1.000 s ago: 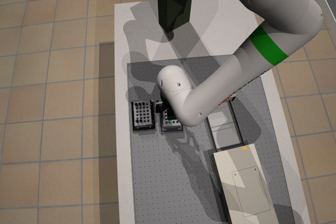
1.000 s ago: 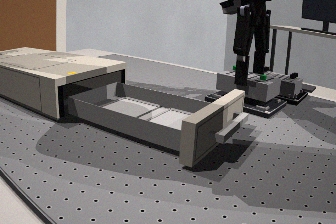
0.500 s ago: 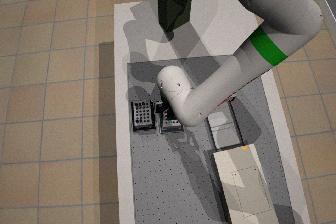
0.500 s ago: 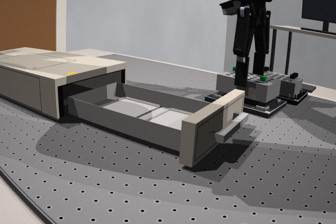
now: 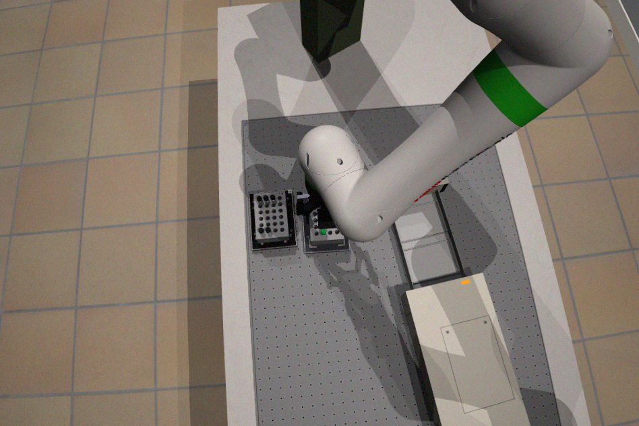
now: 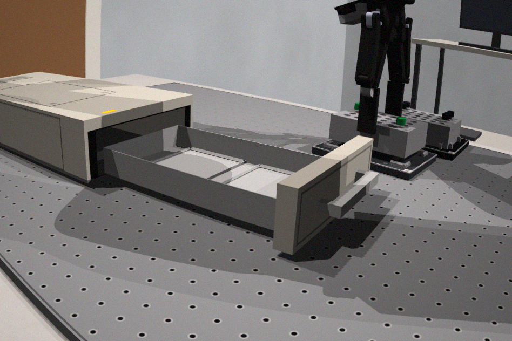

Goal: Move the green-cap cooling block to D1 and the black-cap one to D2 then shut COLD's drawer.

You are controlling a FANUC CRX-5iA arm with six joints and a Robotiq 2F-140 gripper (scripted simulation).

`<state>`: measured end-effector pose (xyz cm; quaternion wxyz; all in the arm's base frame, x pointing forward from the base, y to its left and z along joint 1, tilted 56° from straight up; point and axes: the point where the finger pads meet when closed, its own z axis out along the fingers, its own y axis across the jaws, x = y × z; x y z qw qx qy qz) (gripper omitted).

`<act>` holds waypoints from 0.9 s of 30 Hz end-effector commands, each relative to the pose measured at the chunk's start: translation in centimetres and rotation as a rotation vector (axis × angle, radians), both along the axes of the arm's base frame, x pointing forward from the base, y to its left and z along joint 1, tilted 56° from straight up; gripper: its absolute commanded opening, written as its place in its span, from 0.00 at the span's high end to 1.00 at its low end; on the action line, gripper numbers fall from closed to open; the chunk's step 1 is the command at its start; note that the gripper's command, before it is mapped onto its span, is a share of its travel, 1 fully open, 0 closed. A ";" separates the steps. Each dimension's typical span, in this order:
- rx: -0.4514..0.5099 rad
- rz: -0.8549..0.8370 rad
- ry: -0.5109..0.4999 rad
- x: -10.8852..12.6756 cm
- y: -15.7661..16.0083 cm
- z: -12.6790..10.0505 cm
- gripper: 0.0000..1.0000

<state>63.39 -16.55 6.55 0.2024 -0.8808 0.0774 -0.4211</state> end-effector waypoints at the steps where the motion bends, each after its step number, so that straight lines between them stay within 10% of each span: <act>1: -0.001 -0.001 -0.001 0.0 -0.1 0.0 0.90; 27: -0.001 -0.001 -0.001 0.3 0.0 -0.2 0.90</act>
